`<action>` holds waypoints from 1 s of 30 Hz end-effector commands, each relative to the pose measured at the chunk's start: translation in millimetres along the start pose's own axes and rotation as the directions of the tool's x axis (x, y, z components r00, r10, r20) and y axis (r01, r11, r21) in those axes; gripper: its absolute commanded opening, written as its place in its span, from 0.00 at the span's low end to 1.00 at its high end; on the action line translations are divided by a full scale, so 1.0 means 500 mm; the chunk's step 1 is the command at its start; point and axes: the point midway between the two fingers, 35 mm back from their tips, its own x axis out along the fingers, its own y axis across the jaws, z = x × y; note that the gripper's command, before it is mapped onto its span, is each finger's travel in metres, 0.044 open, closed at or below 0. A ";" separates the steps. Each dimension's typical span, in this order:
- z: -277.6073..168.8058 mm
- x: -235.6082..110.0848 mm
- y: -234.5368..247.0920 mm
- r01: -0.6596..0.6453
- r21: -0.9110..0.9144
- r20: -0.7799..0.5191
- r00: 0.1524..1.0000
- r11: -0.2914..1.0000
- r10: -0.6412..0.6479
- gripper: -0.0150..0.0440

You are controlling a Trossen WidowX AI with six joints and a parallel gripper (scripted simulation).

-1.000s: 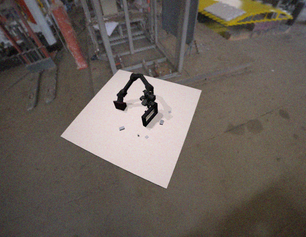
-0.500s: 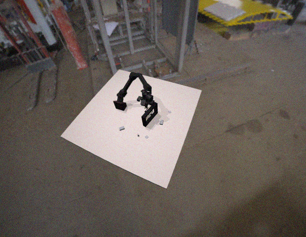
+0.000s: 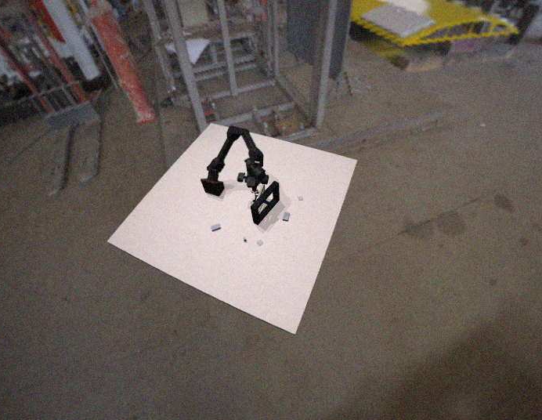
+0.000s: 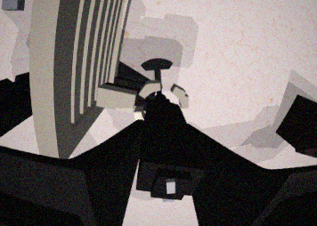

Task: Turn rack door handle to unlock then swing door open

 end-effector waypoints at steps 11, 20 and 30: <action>0.019 0.001 -0.062 -0.002 -0.242 0.009 1.000 0.970 0.005 0.29; 0.038 0.001 -0.101 0.000 -0.367 0.010 1.000 0.930 0.004 0.29; 0.064 0.001 -0.142 0.003 -0.495 0.011 1.000 0.869 0.003 0.29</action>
